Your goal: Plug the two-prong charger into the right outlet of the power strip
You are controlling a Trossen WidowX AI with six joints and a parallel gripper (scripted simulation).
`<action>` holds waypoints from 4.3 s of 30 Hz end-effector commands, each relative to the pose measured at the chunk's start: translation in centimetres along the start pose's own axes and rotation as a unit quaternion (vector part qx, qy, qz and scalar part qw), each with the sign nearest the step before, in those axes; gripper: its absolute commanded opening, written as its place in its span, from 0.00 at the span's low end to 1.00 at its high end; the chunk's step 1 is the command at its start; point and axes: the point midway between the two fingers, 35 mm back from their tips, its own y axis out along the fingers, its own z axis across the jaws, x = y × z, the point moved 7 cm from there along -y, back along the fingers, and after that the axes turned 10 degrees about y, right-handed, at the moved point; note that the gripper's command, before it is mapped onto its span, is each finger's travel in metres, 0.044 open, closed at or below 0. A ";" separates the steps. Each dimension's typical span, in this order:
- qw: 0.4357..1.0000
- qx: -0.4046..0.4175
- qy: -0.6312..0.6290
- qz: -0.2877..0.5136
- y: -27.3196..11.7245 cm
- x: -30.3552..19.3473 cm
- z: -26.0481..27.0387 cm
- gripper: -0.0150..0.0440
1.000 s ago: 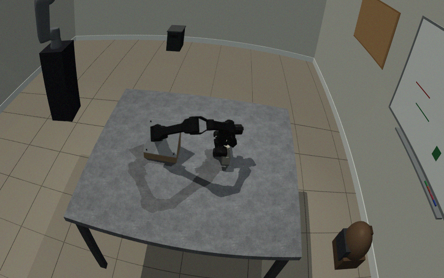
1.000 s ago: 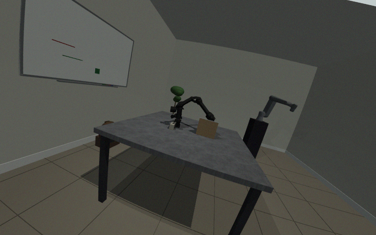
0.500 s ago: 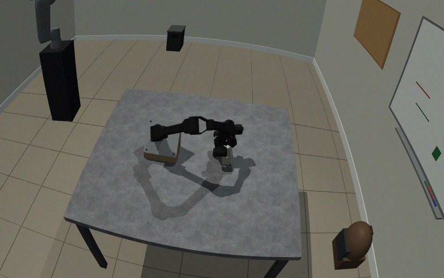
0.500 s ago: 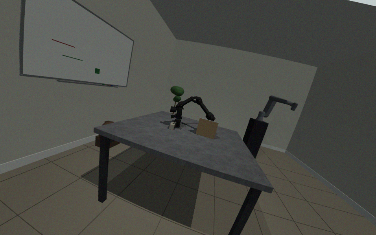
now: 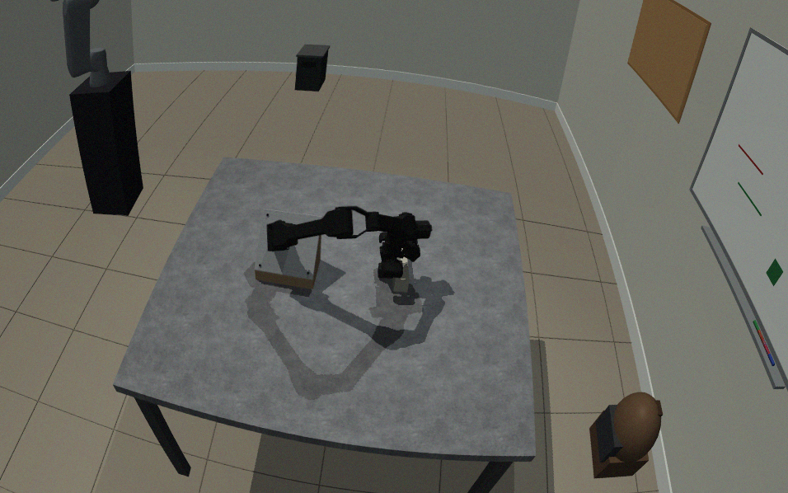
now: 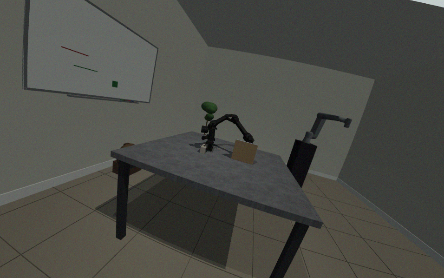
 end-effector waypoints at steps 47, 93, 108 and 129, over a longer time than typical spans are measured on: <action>1.000 0.001 0.001 -0.003 0.0 -0.1 0.0 0.52; 1.000 0.002 0.007 -0.009 0.1 -1.1 -0.1 1.00; 1.000 0.002 0.009 -0.012 0.2 -1.5 -0.2 1.00; 1.000 0.002 0.009 -0.012 0.3 -3.1 -0.4 1.00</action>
